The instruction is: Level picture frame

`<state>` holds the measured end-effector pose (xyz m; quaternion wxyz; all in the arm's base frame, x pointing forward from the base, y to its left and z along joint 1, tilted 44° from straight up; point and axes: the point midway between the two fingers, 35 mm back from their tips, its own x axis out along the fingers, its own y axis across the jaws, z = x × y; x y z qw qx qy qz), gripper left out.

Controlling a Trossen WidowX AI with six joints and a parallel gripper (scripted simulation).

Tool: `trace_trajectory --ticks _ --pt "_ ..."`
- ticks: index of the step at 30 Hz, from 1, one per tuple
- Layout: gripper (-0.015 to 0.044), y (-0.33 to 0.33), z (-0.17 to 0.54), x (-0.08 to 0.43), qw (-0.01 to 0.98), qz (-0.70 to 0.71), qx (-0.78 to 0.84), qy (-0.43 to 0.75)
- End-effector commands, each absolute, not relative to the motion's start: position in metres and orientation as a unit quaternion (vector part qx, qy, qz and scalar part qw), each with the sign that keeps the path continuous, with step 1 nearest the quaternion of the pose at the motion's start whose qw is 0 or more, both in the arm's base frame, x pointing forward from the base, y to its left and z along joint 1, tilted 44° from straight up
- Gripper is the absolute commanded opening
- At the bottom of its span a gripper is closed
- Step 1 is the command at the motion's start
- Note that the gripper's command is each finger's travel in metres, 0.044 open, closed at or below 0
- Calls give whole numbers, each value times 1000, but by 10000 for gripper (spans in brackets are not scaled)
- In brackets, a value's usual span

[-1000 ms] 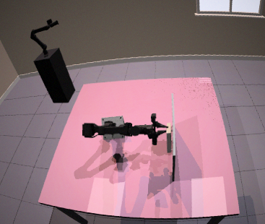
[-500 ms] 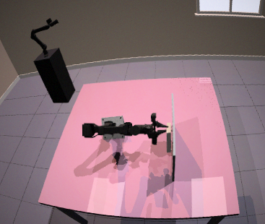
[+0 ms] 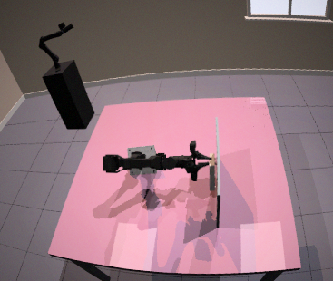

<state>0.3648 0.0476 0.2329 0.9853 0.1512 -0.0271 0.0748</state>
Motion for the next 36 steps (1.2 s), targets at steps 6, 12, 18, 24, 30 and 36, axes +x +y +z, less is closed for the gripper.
trace_trajectory --ticks 6,12,18,24,30,36 --pt "0 48 235 365 985 77 152 -29" --pt "0 48 235 365 985 77 152 -29" --pt "0 48 236 365 985 77 152 -29" --pt "0 48 237 365 985 77 152 -29" --pt "0 48 238 365 985 77 152 -29" --pt "0 48 239 365 985 77 152 -29"
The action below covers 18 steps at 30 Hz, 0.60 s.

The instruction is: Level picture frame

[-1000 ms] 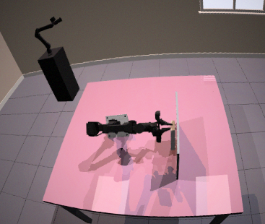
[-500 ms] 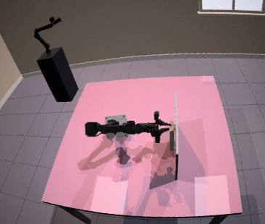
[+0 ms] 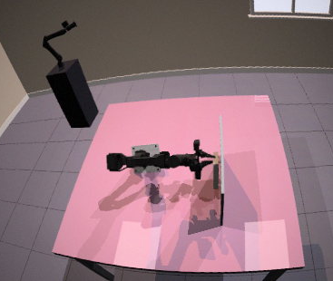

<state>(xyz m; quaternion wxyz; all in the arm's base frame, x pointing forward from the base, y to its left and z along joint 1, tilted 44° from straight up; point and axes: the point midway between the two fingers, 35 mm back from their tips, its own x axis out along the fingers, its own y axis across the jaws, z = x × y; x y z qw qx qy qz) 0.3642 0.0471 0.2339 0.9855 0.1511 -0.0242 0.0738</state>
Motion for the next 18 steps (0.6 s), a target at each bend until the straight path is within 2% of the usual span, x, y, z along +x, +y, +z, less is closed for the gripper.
trace_trajectory --ticks 1,18 --pt "0 48 240 365 985 77 152 -29" --pt "0 47 243 364 985 77 152 -29"
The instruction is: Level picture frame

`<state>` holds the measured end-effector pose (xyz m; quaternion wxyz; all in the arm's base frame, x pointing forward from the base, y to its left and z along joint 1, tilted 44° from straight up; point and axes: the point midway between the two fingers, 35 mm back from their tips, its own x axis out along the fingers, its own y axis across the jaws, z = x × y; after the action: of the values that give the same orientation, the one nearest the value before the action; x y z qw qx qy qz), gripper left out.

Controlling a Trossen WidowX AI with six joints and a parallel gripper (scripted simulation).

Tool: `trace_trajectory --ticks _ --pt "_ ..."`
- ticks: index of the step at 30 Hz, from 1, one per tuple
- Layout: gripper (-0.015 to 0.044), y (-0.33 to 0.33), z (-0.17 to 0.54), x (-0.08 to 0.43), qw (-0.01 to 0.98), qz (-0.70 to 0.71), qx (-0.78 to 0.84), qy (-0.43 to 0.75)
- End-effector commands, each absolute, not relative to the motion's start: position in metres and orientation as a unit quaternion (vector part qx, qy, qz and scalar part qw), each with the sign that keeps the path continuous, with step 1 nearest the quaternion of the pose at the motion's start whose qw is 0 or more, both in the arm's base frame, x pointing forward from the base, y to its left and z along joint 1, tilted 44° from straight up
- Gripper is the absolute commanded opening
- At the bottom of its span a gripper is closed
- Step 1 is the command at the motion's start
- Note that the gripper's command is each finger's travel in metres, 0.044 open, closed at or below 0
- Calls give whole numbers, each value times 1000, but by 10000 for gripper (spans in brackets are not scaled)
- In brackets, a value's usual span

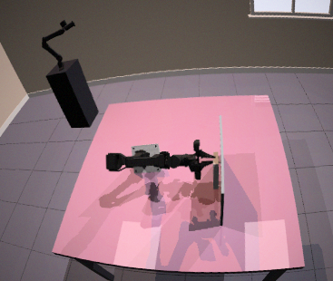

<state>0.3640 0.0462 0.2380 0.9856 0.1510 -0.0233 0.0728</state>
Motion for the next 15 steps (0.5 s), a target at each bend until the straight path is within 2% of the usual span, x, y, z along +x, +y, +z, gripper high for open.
trace_trajectory --ticks 1,15 --pt "0 47 243 364 985 77 152 -29" --pt "0 47 245 364 985 77 152 -29"
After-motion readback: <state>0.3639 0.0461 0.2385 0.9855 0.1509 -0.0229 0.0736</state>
